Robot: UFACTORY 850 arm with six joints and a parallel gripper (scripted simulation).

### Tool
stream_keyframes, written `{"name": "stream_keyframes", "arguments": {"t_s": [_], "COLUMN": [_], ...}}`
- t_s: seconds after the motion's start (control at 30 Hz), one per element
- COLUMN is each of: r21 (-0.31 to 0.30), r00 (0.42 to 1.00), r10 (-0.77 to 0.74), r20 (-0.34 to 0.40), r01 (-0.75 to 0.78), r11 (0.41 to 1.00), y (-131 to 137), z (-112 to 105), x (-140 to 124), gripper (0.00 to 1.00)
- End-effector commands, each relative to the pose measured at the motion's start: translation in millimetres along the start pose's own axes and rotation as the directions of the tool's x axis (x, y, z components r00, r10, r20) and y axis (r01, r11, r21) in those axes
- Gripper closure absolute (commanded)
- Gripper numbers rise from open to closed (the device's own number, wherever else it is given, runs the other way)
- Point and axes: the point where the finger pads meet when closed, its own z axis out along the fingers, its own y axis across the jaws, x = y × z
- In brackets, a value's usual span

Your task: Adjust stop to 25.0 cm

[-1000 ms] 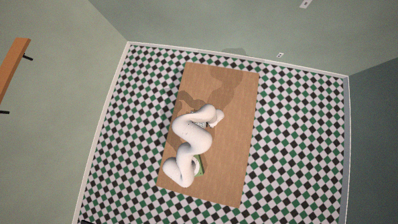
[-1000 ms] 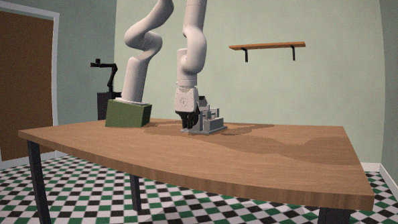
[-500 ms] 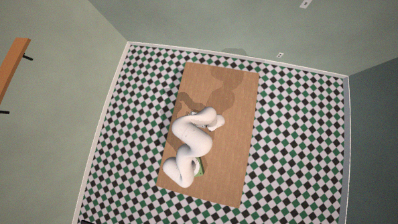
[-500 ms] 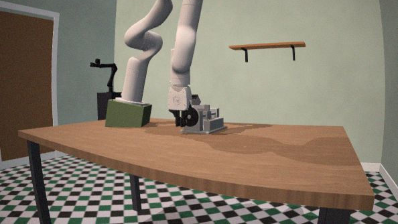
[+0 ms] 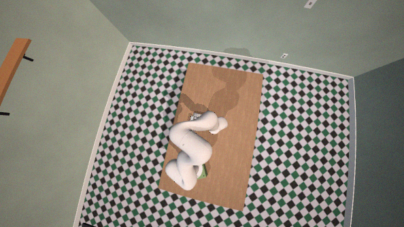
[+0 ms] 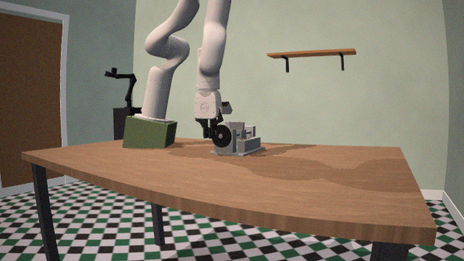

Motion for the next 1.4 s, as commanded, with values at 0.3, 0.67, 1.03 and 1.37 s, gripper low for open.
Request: {"name": "stream_keyframes", "arguments": {"t_s": [0.3,0.67,1.03,1.37], "r21": [0.002,0.002,0.002,0.002], "r00": [1.0,1.0,1.0,1.0], "r10": [0.001,0.001,0.001,0.001], "r20": [-0.004,-0.004,-0.004,-0.003], "r01": [-0.001,-0.001,-0.001,-0.001], "r11": [1.0,1.0,1.0,1.0], "y": [10,19,30,47], "z": [-12,-16,-17,-10], "x": [0,0,0,0], "gripper": [0.94,0.94,0.94,0.94]}}
